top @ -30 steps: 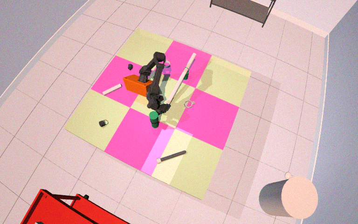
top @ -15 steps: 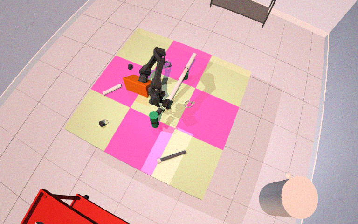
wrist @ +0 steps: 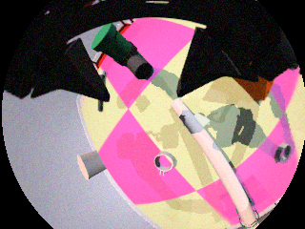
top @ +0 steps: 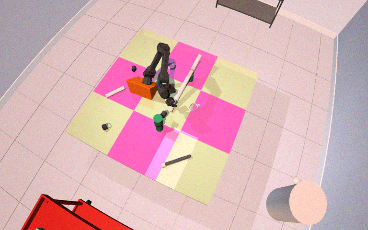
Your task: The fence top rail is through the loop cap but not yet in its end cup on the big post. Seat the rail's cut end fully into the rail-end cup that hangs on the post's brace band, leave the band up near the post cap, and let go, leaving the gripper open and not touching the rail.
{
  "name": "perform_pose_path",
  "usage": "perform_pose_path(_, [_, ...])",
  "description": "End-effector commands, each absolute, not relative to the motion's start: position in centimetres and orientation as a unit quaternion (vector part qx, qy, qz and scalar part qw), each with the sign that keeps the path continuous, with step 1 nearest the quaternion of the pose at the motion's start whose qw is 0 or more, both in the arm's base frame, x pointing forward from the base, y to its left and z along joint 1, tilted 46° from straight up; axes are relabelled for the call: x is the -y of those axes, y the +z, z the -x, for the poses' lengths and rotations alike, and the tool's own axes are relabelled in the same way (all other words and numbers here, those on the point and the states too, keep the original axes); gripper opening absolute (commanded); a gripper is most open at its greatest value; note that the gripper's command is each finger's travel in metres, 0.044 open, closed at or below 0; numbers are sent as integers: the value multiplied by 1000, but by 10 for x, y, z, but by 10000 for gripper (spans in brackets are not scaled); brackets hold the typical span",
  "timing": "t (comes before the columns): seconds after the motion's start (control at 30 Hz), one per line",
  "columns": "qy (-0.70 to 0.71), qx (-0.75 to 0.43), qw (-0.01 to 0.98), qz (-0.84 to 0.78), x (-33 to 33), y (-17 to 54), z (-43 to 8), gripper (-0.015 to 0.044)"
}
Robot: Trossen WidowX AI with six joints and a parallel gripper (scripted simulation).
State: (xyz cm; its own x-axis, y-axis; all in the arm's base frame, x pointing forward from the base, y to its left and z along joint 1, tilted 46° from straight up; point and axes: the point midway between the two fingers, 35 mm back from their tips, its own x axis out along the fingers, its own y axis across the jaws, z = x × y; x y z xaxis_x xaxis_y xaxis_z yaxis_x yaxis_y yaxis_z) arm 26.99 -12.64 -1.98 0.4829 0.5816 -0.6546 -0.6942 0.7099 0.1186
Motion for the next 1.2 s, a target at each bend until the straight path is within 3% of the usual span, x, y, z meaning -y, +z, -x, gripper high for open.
perform_pose_path(0.0, [299, -412, 856, -94, 120, 20, -269, 440])
perform_pose_path(0.23, [170, -481, 791, -338, 104, 75, -259, 440])
perform_pose_path(0.63, [172, -483, 790, -337, 103, 76, -260, 440])
perform_pose_path(0.9, [371, -467, 797, -89, 69, 65, -273, 440])
perform_pose_path(1.17, [612, -334, 689, 198, 24, 53, -282, 440])
